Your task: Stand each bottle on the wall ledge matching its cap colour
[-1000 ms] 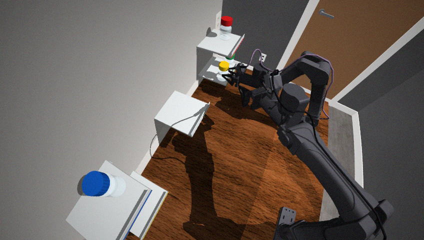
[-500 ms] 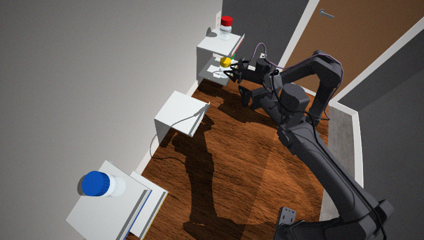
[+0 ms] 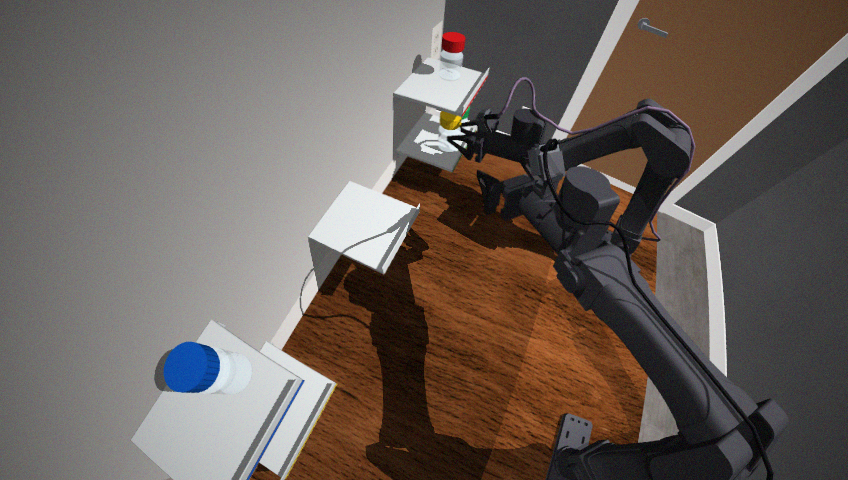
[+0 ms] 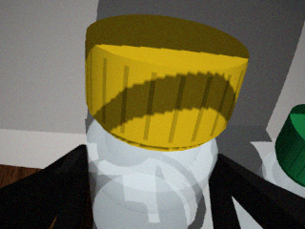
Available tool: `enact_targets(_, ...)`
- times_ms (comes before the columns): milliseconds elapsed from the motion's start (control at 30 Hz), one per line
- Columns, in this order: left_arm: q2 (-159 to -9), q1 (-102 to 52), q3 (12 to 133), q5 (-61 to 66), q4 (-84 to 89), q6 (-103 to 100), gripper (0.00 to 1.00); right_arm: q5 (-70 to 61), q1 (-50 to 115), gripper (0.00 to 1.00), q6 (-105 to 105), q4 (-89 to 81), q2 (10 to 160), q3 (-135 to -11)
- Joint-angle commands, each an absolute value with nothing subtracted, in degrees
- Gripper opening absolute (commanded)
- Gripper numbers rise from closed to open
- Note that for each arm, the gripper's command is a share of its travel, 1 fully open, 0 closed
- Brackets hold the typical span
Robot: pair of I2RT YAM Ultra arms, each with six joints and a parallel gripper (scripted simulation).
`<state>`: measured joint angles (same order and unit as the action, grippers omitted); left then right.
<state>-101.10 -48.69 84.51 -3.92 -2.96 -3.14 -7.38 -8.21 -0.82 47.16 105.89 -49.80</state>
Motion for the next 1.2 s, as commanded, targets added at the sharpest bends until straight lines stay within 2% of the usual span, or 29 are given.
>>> enact_targets(0,-100.88,-48.81,85.55,-3.90,-2.09,-3.21,1.00,-8.15,-8.80,0.50,-0.93,48.99,103.74,-50.59)
enact_targets(1167,-100.88,-48.81,85.55,-3.90,-2.09,-3.21,1.00,-9.19,-10.35,0.50,-1.21,49.01,94.63,-37.25)
